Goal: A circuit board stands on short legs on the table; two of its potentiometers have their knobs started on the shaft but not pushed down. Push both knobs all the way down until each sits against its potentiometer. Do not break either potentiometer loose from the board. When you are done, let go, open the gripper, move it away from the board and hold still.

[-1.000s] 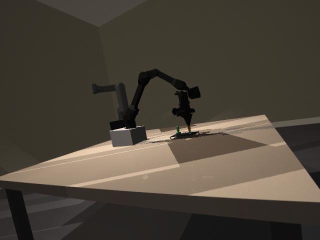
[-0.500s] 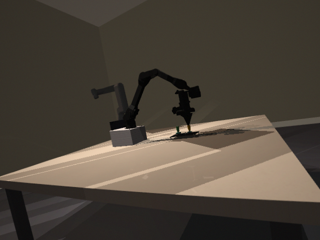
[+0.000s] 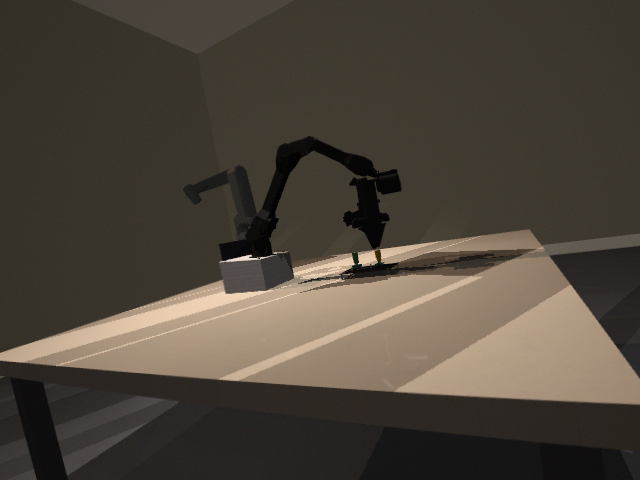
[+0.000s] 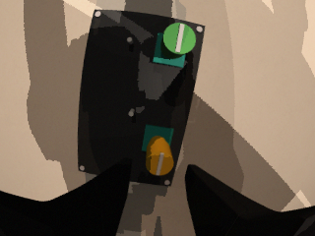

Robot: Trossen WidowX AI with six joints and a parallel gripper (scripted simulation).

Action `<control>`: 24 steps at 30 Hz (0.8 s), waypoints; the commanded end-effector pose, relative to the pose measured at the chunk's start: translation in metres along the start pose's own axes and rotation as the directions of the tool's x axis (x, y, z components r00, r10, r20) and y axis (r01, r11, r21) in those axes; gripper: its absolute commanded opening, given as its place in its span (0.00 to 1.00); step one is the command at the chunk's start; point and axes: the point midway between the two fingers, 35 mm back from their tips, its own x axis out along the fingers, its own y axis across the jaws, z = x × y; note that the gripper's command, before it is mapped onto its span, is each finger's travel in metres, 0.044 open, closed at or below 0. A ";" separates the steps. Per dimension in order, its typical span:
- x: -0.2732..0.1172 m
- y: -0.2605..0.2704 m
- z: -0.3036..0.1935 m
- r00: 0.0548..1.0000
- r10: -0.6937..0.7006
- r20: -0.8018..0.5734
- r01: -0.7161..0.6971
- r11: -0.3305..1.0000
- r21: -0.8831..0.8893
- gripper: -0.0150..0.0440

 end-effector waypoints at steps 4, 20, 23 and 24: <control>-0.014 0.009 0.035 1.000 -0.001 0.001 0.001 1.000 -0.001 0.83; -0.022 0.032 0.167 1.000 -0.002 0.005 0.002 1.000 -0.005 1.00; -0.022 0.032 0.167 1.000 -0.002 0.005 0.002 1.000 -0.005 1.00; -0.022 0.032 0.167 1.000 -0.002 0.005 0.002 1.000 -0.005 1.00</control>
